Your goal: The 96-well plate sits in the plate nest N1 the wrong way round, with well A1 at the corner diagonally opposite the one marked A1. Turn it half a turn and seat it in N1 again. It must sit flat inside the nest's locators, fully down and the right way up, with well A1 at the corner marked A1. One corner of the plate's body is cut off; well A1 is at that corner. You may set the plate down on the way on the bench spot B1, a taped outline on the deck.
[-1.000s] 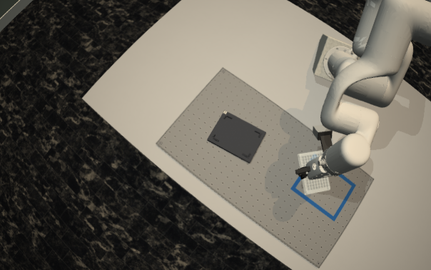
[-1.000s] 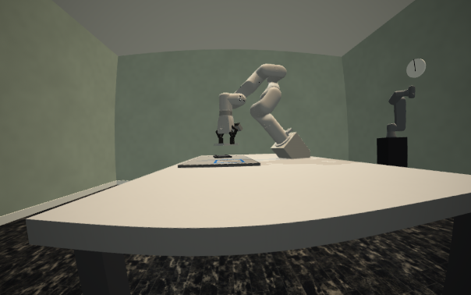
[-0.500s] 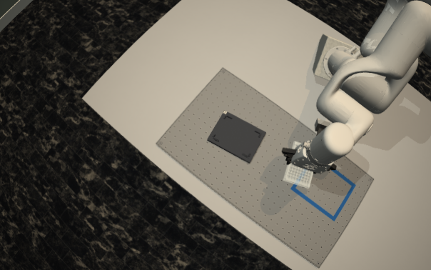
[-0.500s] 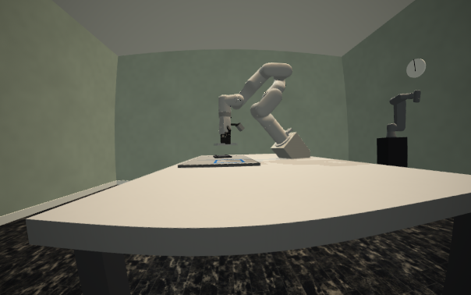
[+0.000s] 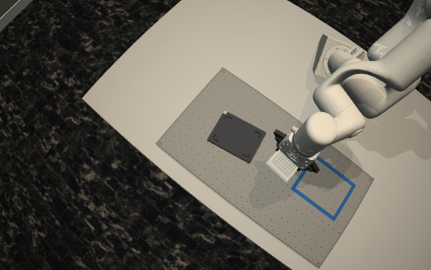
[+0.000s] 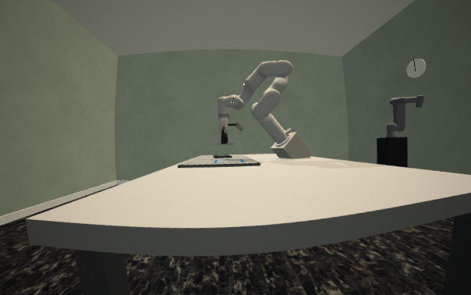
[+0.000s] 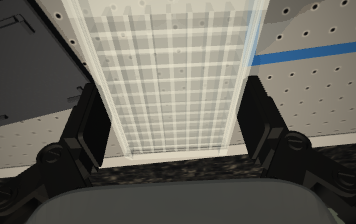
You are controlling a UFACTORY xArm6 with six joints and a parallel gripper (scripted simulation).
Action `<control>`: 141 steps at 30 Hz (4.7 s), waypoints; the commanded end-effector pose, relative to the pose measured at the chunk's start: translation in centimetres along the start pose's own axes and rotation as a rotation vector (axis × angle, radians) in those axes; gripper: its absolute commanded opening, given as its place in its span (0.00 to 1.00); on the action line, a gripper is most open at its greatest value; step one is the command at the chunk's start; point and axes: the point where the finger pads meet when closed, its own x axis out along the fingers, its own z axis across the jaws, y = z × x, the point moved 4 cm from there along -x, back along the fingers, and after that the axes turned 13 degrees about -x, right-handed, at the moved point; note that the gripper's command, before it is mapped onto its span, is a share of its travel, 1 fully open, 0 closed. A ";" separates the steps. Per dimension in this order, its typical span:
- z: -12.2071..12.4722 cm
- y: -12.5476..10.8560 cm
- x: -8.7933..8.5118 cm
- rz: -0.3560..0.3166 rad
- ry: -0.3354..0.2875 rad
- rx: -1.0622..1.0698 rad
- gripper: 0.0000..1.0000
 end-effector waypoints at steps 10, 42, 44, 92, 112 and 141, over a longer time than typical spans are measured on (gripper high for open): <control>-3.9 -0.2 -0.1 0.003 -0.009 0.378 0.00; -13.2 -0.2 -0.3 0.008 -0.006 1.310 0.00; -13.9 -0.3 -0.4 0.008 -0.006 1.310 0.00; -18.3 -0.3 -0.5 0.008 -0.006 1.310 0.00; -18.2 -0.3 1.7 0.008 -0.006 1.310 0.00; -18.2 -0.3 5.9 0.008 -0.006 1.310 0.00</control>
